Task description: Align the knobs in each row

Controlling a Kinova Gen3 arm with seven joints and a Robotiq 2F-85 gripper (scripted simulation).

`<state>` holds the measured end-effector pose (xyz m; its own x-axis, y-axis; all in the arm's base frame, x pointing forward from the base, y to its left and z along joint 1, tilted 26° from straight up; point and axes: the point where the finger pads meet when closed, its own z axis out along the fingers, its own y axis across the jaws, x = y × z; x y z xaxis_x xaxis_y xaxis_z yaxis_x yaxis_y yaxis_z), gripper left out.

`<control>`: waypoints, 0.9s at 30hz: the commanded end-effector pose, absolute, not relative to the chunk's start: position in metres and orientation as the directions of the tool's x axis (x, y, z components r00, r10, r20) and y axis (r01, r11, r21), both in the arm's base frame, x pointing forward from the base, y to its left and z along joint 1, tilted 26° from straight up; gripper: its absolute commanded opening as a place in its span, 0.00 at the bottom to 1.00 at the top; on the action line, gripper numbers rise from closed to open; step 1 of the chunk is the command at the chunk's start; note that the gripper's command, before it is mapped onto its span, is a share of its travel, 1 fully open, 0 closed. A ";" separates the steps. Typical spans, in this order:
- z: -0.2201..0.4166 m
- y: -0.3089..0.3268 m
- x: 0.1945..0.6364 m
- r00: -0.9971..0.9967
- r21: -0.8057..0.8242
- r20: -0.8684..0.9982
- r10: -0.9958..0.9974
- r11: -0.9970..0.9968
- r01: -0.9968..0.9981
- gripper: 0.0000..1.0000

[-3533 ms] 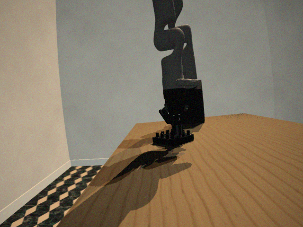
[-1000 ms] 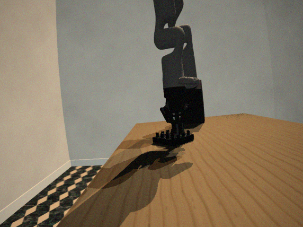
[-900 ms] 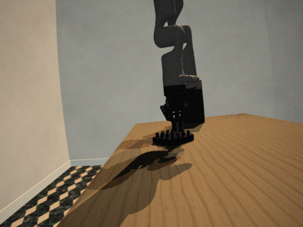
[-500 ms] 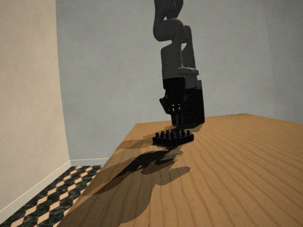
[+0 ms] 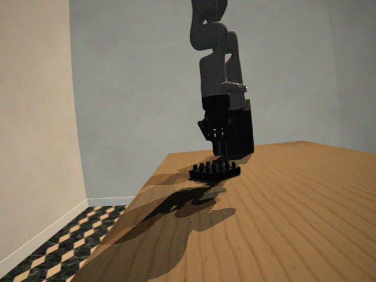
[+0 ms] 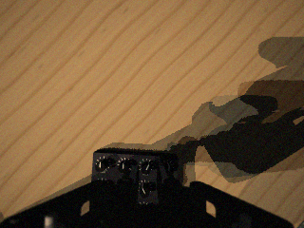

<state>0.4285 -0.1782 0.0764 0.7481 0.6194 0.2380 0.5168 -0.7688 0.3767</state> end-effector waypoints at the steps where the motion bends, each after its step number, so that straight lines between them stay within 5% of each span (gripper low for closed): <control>1: 0.077 -0.178 0.426 0.744 0.377 0.230 0.627 -0.763 0.526 0.19; 17: 0.079 -0.178 0.425 0.653 0.408 0.169 0.738 -0.655 0.636 0.19; 27: 0.083 -0.177 0.423 0.430 0.440 0.037 0.902 -0.401 0.803 0.19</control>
<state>0.4251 -0.1783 0.0810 0.4904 0.8685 0.0731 0.7664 -0.4696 0.4383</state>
